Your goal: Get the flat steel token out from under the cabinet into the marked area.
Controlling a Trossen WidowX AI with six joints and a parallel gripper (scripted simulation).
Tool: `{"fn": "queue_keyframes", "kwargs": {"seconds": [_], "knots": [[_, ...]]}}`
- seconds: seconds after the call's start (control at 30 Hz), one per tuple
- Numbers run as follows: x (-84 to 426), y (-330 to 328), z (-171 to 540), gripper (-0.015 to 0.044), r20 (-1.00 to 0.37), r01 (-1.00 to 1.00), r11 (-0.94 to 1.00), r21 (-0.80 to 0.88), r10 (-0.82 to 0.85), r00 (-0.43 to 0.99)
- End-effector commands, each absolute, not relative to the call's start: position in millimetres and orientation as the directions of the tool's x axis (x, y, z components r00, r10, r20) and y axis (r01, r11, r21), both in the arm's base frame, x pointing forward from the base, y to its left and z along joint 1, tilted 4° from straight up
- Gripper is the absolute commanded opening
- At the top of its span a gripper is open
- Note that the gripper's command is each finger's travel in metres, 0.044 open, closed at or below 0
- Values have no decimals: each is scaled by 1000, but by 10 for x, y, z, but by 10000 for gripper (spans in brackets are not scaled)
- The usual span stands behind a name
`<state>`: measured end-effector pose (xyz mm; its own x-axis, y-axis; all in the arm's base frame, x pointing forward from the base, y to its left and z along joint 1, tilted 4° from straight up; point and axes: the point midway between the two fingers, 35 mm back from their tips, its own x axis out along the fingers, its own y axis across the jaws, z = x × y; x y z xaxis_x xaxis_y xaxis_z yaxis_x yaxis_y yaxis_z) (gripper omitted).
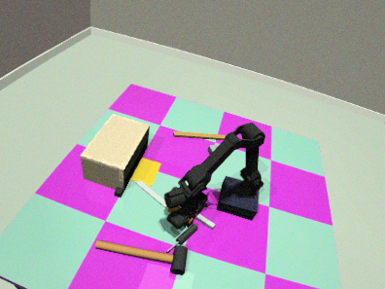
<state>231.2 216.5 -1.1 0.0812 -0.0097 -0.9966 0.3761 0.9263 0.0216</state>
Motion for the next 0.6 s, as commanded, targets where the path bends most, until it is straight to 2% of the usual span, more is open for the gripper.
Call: {"fn": "queue_keyframes", "kwargs": {"seconds": [0.0,0.1,0.37,0.53,0.57], "knots": [[2321,2175,-1,0,-996,334,942,21,-7,84],[2321,2175,-1,0,-996,321,947,20,-7,84],[2313,2167,-10,200,-997,341,940,19,-9,81],[2313,2168,-9,200,-997,341,940,20,-9,81],[2313,2168,-9,226,-997,341,940,20,-9,81]]}}
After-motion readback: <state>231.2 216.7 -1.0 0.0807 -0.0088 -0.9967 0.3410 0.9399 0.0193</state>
